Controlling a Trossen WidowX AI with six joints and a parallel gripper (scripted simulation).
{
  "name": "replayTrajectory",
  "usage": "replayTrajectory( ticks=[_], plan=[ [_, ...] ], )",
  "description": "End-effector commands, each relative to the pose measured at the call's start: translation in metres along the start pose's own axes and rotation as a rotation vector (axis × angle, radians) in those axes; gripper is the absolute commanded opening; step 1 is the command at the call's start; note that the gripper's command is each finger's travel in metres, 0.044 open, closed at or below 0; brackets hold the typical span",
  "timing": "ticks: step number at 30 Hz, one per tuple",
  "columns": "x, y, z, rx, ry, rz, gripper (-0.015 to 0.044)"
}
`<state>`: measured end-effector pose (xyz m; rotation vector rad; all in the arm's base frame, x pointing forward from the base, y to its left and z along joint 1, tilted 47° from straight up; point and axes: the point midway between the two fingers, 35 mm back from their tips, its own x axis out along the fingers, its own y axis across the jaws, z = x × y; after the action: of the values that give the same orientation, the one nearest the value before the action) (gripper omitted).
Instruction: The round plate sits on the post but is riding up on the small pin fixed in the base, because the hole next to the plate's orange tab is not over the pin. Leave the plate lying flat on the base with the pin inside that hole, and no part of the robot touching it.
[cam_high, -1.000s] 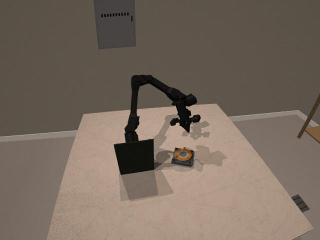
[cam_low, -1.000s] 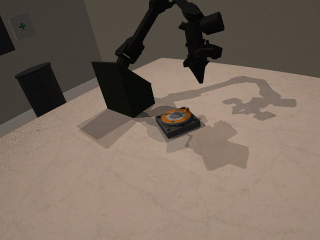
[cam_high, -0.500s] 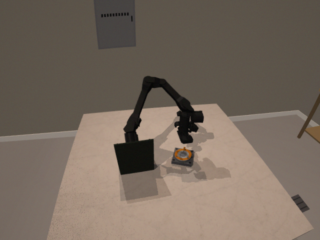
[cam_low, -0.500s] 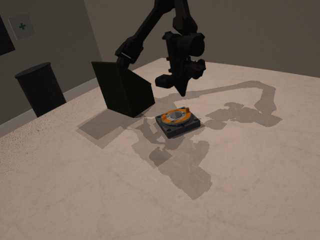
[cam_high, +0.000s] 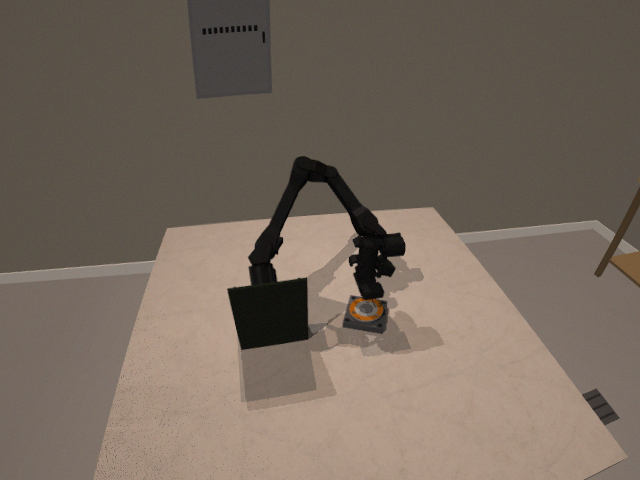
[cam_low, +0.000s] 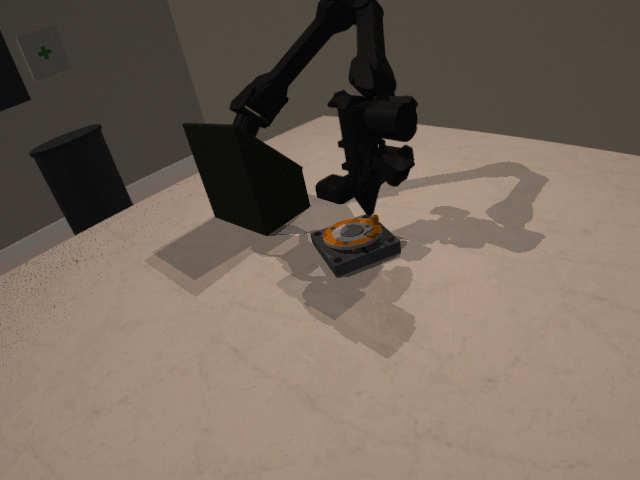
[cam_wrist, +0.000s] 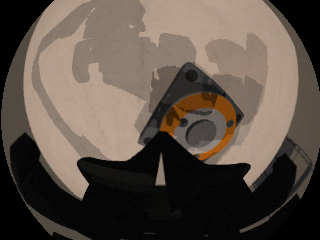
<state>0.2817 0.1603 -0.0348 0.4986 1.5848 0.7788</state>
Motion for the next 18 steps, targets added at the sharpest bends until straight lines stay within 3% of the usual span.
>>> replayTrajectory(
  ticks=[1,18],
  plan=[
    [0.002,0.000,0.002,0.006,-0.010,0.006,0.0000],
    [0.003,-0.004,0.020,0.005,-0.011,0.006,0.0000]
  ],
)
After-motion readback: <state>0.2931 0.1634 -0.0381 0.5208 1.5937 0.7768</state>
